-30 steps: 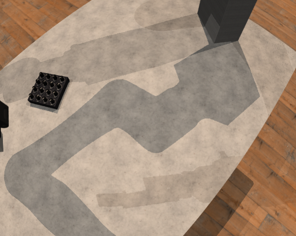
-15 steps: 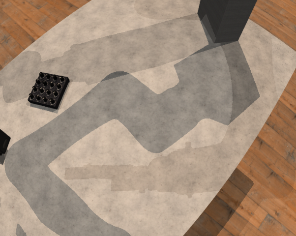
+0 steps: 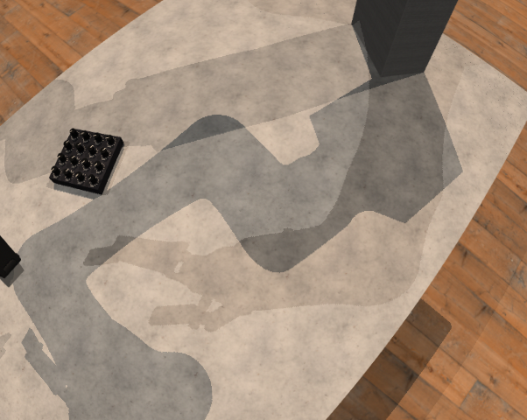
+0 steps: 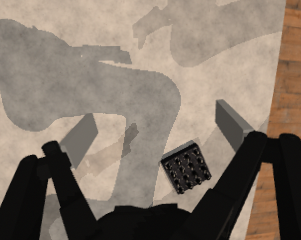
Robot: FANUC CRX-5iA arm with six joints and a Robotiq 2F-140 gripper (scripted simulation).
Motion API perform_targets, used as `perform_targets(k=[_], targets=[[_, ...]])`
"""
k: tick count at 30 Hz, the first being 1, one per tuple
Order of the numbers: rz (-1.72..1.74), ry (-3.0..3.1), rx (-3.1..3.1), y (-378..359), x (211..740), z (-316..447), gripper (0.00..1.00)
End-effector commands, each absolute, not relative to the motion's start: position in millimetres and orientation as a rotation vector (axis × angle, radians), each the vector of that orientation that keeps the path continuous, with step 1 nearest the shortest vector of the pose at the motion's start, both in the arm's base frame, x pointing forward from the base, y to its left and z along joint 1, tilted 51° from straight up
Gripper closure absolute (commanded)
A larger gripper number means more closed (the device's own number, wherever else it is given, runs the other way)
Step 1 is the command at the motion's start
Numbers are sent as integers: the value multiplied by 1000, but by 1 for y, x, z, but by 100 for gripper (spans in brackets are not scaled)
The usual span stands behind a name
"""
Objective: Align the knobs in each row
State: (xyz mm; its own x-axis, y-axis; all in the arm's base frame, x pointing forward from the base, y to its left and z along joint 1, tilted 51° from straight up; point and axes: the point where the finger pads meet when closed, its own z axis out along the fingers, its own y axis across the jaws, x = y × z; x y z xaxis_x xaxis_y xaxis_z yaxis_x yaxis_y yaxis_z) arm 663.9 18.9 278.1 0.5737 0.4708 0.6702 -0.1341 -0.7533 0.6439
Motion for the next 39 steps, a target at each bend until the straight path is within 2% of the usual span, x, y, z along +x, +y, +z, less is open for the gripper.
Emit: perform_targets(k=[1, 19, 39], targets=[[1253, 175, 2177, 2, 669, 269, 0], [1373, -334, 2380, -76, 660, 212, 0], [1361, -914, 2487, -141, 623, 148, 0]])
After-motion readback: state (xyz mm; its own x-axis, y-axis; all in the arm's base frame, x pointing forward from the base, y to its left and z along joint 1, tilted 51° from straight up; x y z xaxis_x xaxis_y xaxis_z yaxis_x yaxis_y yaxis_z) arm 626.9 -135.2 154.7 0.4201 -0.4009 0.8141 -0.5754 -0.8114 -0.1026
